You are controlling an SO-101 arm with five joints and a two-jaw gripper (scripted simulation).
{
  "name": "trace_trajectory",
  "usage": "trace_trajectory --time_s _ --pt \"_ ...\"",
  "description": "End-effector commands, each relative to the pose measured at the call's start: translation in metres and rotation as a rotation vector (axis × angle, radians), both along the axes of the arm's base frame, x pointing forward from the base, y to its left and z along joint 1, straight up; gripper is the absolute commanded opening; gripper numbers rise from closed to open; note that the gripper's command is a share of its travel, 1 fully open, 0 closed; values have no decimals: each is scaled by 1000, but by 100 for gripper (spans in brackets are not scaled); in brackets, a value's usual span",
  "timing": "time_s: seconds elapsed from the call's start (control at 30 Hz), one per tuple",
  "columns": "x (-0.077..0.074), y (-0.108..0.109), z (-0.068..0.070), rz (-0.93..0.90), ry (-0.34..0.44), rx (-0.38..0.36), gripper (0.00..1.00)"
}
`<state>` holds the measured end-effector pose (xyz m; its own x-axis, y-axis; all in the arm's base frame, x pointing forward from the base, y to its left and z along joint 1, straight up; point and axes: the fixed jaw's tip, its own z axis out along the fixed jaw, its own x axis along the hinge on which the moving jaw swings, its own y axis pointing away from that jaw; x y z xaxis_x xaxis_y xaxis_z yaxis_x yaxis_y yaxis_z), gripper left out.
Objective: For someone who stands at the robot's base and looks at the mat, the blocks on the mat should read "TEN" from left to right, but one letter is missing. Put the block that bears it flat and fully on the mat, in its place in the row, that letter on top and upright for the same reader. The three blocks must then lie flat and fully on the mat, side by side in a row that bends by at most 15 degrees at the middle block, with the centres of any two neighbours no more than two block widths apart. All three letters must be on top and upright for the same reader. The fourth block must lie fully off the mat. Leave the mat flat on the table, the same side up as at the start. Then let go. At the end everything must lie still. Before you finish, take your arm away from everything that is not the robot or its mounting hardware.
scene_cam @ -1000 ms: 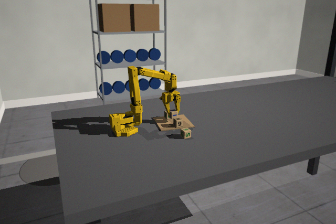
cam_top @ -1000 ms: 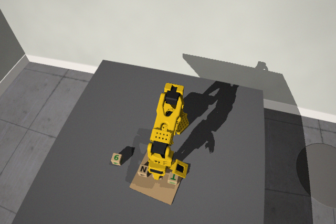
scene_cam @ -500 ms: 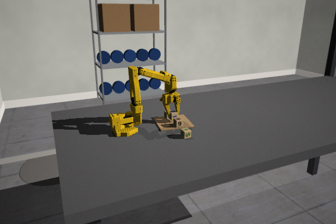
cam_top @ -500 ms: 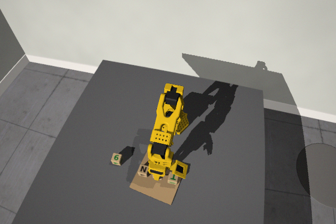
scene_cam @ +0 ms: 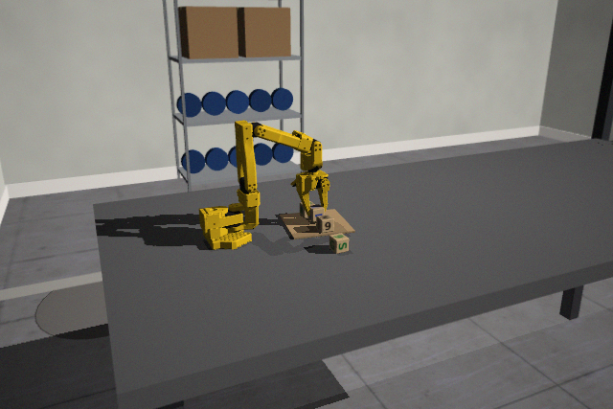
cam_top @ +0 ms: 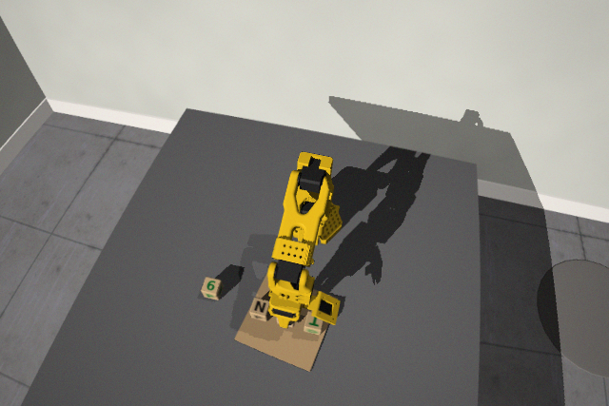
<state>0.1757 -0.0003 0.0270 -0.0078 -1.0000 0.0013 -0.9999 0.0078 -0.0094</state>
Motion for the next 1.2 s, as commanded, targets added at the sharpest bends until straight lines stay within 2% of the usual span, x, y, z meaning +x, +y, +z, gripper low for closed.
trace_trajectory --time_s 0.0,0.63,0.97,1.17 --pt "11 1 11 0 -87 2 0" --pt "12 1 5 0 -87 2 0" --pt "12 1 5 0 -87 2 16" --pt "12 1 5 0 -87 2 17"
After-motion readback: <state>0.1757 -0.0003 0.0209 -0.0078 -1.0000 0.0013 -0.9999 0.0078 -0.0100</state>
